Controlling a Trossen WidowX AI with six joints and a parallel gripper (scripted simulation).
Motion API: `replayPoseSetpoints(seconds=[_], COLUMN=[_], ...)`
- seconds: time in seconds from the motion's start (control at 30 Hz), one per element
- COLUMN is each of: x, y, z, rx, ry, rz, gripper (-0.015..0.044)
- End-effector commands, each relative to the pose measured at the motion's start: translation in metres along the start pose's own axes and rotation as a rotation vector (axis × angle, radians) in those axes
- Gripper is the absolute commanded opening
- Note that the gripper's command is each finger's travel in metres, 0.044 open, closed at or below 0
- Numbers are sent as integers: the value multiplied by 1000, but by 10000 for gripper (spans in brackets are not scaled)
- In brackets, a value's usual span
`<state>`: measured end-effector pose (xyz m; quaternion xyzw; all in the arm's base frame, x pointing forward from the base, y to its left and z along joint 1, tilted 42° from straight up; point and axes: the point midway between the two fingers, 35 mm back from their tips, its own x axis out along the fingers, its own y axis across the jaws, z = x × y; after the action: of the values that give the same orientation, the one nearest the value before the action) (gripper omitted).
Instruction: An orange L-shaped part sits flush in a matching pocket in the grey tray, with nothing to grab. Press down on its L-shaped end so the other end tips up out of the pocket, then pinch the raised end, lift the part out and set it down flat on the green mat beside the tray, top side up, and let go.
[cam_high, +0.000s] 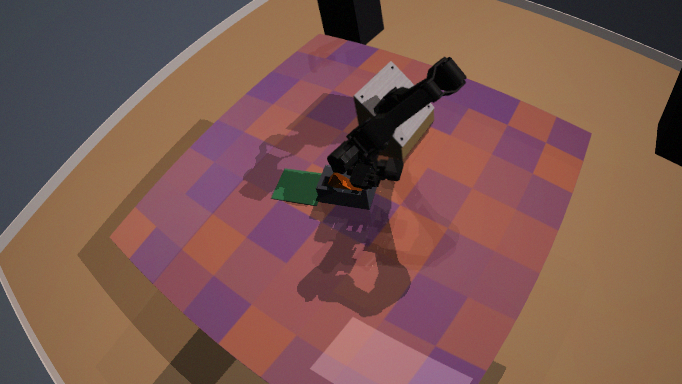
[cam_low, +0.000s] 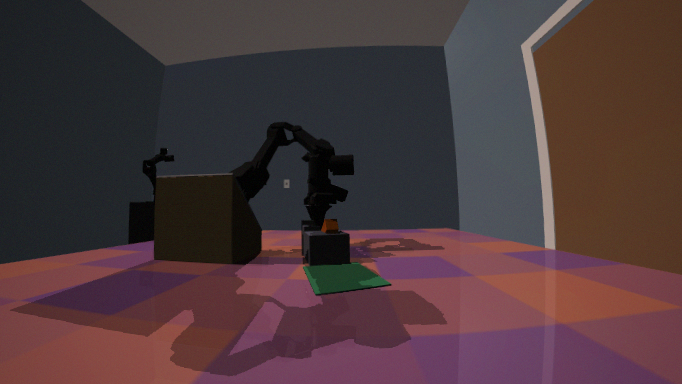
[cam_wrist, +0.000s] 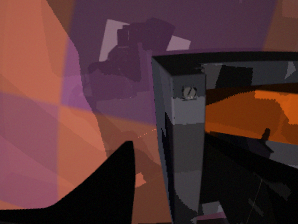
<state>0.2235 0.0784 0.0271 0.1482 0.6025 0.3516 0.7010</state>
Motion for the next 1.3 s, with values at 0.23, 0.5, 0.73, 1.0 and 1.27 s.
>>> replayPoseSetpoints(seconds=[0.23,0.5,0.73,1.0,1.27], x=[-85,-82,-82,-82,-83], y=[-9,-10,-10,-10,-19], z=[1,2,2,2,4], rx=[-7,-1,-1,-1,174], ry=[-10,-19,-19,-19,-18], rz=[-7,-9,-9,-9,-8], gripper=[180,180,180,180,280])
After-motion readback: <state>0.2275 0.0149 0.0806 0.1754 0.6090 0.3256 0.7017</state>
